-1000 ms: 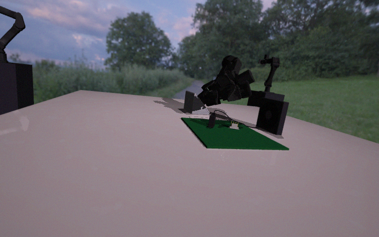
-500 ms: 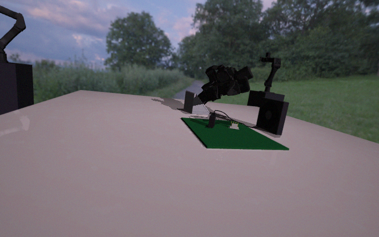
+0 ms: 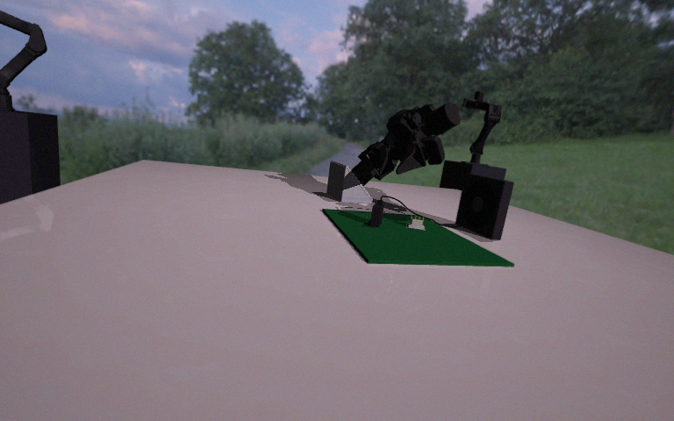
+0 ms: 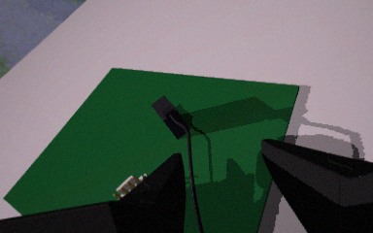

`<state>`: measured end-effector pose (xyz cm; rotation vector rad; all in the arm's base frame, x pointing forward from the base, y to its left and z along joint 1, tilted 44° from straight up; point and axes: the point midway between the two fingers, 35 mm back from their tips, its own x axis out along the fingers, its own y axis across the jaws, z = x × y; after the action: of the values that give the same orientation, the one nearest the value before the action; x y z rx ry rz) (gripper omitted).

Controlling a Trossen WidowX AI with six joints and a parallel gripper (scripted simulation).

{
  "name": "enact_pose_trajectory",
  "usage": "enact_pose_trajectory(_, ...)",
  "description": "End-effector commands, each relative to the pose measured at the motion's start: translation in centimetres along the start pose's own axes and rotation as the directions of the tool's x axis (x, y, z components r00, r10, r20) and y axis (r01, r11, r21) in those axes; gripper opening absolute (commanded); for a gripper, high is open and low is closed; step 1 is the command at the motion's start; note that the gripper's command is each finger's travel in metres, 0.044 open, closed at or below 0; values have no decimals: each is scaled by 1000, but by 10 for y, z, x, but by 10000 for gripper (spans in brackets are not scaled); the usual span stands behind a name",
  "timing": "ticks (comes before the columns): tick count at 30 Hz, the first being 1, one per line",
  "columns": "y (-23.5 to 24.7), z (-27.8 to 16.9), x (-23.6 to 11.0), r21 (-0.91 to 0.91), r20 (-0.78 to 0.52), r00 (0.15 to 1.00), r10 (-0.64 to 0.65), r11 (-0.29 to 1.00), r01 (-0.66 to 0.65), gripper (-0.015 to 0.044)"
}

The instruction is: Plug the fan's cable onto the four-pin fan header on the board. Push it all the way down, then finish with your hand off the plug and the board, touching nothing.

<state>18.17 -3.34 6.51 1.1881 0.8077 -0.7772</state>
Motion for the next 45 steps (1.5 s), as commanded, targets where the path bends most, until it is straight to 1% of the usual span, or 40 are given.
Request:
enact_pose_trajectory(1,-1,-2,0,1,-98,990,-105,994,105,205)
enact_pose_trajectory(8,3,-1,2,22,-297,921,-251,963,270,205)
enact_pose_trajectory(14,10,4,7,54,-477,822,-311,923,380,205)
enact_pose_trajectory(20,18,12,15,97,-640,706,-302,881,464,205)
enact_pose_trajectory(27,27,28,28,162,-791,572,-218,827,538,205)
enact_pose_trajectory(28,24,22,23,140,-736,626,-257,847,512,205)
enact_pose_trajectory(29,24,22,23,140,-736,626,-257,847,512,205)
enact_pose_trajectory(32,24,22,23,140,-736,626,-257,847,512,284)
enact_pose_trajectory(34,28,29,25,114,-742,622,-249,868,484,336)
enact_pose_trajectory(38,48,58,36,-53,-755,611,-239,950,307,440)
enact_pose_trajectory(41,60,81,46,-177,-765,602,-230,973,148,440)
enact_pose_trajectory(45,72,110,59,-322,-780,586,-219,944,-75,440)
